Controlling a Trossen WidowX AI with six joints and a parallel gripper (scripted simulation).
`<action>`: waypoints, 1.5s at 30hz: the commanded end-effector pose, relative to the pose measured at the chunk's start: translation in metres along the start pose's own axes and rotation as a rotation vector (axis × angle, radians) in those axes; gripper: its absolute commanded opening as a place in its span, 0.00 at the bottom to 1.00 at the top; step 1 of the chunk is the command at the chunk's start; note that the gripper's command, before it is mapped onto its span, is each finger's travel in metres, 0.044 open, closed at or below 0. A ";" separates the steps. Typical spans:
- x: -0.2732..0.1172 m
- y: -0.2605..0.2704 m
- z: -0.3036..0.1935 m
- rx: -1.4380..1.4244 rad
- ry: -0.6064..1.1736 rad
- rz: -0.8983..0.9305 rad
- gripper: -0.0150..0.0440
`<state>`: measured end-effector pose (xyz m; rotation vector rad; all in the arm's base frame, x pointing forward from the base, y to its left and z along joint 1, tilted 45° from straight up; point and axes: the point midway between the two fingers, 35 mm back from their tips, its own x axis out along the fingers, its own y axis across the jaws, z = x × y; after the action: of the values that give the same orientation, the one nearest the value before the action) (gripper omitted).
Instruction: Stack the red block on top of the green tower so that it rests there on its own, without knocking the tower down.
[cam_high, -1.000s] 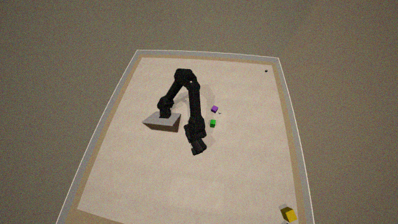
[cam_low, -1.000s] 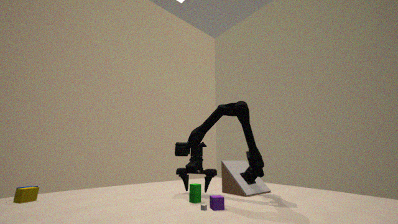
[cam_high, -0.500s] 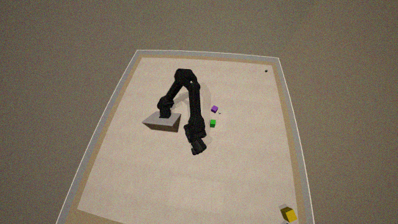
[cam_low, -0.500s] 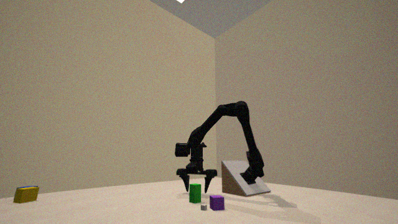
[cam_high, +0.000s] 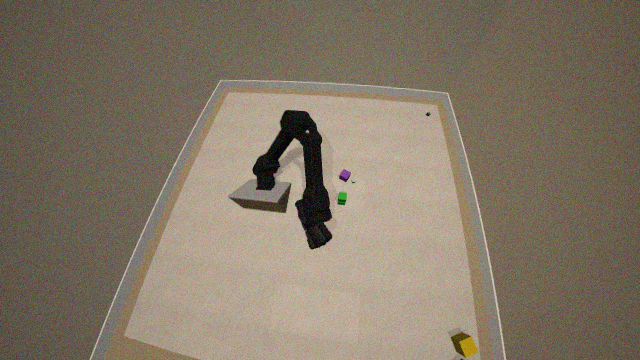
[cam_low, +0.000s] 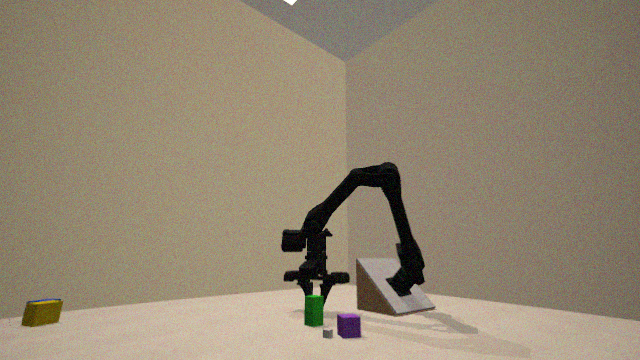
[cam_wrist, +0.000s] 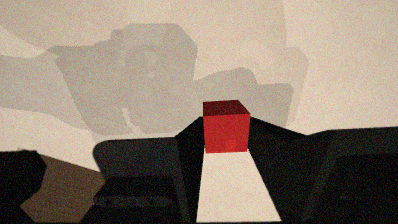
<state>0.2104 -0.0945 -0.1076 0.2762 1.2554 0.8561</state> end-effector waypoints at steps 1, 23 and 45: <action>0.000 0.001 0.000 0.005 -0.002 0.002 0.40; -0.088 -0.001 -0.001 0.006 0.000 0.000 0.25; -0.123 0.003 0.030 0.009 0.004 -0.009 0.25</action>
<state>0.2106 -0.1752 -0.0189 0.2884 1.2644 0.8466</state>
